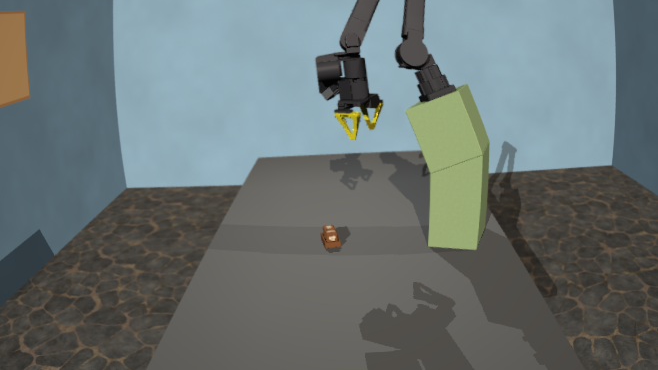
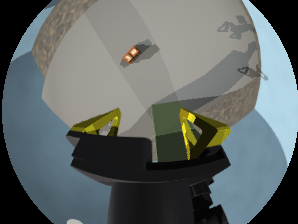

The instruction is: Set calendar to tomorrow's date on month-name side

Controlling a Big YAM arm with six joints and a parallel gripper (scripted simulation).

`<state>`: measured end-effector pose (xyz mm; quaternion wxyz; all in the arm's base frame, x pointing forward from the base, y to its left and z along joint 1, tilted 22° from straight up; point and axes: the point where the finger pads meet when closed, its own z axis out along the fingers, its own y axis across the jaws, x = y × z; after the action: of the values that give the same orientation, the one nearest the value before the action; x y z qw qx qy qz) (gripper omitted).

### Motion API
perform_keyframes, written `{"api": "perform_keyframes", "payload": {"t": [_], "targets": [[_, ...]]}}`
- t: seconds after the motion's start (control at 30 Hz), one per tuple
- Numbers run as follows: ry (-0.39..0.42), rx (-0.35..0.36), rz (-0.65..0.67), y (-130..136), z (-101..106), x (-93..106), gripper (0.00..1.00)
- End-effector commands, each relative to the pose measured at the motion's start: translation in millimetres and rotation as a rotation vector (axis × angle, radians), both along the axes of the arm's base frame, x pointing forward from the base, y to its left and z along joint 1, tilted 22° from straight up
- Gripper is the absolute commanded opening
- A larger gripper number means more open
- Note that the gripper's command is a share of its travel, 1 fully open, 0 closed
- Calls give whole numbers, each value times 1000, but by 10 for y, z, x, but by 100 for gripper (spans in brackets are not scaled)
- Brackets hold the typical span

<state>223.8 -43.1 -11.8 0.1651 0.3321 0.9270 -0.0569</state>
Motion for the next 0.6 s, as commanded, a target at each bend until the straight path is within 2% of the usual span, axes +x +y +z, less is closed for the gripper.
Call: {"api": "perform_keyframes", "payload": {"t": [0.0,0.53,0.57], "targets": [[-4,0,0,0,12,16,100],[-4,0,0,0,12,16,100],[-49,-3,3,-5,146,194,100]]}}
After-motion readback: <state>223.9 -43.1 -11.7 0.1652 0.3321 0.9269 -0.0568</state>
